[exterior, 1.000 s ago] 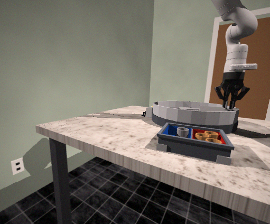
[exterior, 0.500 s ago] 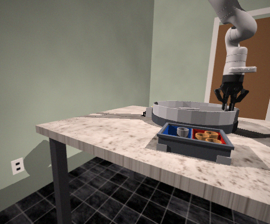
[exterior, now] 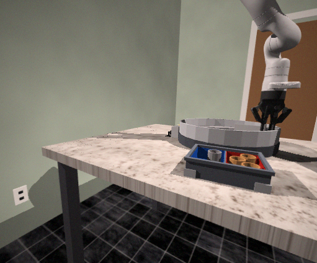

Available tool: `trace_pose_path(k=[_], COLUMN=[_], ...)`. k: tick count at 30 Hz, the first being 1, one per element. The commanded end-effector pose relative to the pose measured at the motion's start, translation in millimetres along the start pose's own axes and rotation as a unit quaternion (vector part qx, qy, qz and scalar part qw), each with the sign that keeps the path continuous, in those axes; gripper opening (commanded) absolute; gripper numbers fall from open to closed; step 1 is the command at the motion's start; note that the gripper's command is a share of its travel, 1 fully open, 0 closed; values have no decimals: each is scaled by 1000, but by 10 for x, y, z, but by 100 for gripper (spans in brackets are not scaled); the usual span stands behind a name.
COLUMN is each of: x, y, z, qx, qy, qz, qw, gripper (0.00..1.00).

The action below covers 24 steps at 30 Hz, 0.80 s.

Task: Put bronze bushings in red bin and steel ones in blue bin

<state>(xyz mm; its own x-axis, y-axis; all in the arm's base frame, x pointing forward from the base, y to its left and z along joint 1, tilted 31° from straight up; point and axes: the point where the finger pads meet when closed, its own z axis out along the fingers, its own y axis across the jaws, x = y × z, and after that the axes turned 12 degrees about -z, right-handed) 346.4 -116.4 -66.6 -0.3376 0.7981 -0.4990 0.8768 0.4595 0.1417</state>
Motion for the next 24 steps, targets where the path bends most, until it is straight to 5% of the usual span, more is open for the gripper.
trace_pose_path(k=[1,13,14,24], x=[-3,-3,-2,-8], y=[-10,-10,-8,15], z=[29,56,55,55], qx=[1,1,1,-2], qy=[0,0,0,-1], qz=[0,0,0,0], qw=[1000,1000,1000,1000], gripper=[18,18,0,0])
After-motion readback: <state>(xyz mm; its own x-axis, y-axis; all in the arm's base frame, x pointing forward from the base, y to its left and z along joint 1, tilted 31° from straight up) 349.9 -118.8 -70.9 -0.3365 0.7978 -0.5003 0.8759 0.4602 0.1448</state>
